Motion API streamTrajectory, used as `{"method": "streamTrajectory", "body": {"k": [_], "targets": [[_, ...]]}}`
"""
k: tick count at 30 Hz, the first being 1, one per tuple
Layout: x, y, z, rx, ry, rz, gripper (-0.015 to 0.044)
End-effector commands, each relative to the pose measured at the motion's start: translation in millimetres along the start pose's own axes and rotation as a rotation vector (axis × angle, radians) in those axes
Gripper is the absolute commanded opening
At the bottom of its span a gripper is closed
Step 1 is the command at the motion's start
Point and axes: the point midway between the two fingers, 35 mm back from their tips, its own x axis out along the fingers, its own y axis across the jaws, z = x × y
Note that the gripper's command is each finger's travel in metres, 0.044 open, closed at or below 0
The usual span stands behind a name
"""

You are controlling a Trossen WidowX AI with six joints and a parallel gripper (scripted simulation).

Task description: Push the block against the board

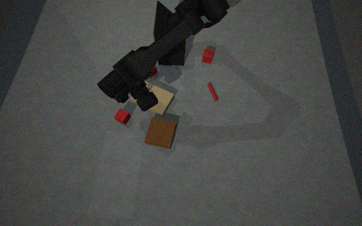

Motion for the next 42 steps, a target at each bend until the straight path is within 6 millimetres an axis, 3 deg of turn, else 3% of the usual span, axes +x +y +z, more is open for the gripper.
{"method": "streamTrajectory", "body": {"k": [1, 27, 31, 33, 36, 42], "targets": [[1, -9, 4, 0.119, 0.002, -0.005, 0.0000], [7, -68, 28, 1.011, 0.015, -0.008, 0.0000], [7, -68, 28, 1.011, 0.015, -0.008, 0.0000], [20, -69, 29, 1.030, 0.015, -0.008, 0.0000], [61, -72, 29, 1.091, 0.019, -0.009, 0.0000], [64, -72, 28, 1.096, 0.020, -0.009, 0.0000]]}}
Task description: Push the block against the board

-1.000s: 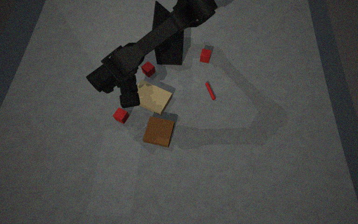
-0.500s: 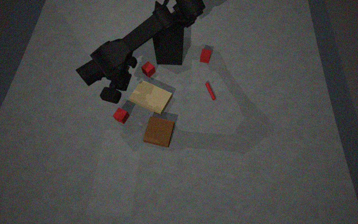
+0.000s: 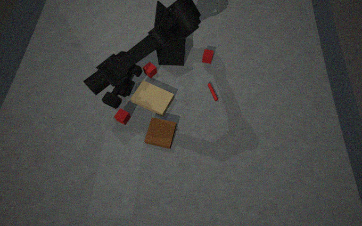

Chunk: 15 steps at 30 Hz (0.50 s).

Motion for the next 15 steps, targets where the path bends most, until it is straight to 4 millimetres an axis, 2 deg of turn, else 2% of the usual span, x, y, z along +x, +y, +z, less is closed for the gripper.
{"method": "streamTrajectory", "body": {"k": [1, 15], "targets": [[-1, 4, -2, -0.001, 0.003, 0.018, 0.0000], [-2, 6, -24, 0.000, 0.002, 0.019, 0.0000]]}}
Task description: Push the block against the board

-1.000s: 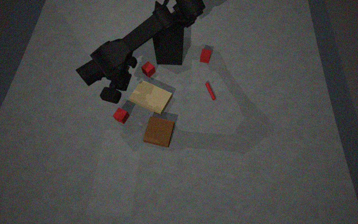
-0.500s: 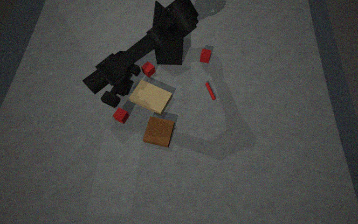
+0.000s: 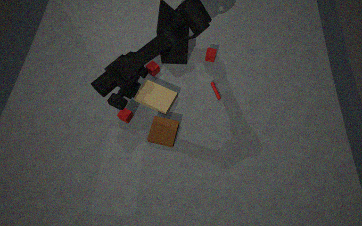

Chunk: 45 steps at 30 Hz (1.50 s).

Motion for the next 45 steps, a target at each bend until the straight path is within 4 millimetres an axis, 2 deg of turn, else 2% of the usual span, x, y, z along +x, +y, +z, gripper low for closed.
{"method": "streamTrajectory", "body": {"k": [1, 39, 45], "targets": [[2, -1, -8, 0.002, 0.006, -0.004, 0.0000], [1, 0, -68, 0.002, 0.008, -0.004, 0.0000], [1, 1, -63, 0.002, 0.007, -0.004, 0.0000]]}}
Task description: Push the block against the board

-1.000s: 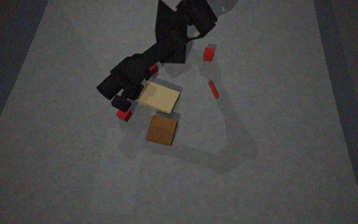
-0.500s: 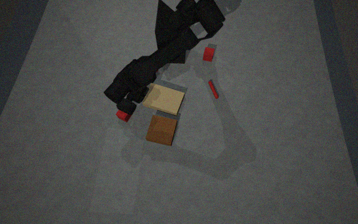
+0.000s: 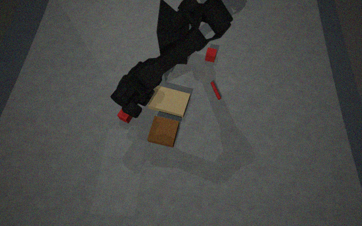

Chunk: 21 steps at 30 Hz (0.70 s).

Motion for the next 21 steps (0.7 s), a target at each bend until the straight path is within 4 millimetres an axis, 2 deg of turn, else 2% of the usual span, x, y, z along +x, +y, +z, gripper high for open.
{"method": "streamTrajectory", "body": {"k": [1, 21], "targets": [[3, -2, 3, 0.000, 0.006, -0.011, 0.0000], [4, 1, 36, -0.001, 0.007, -0.012, 0.0000]]}}
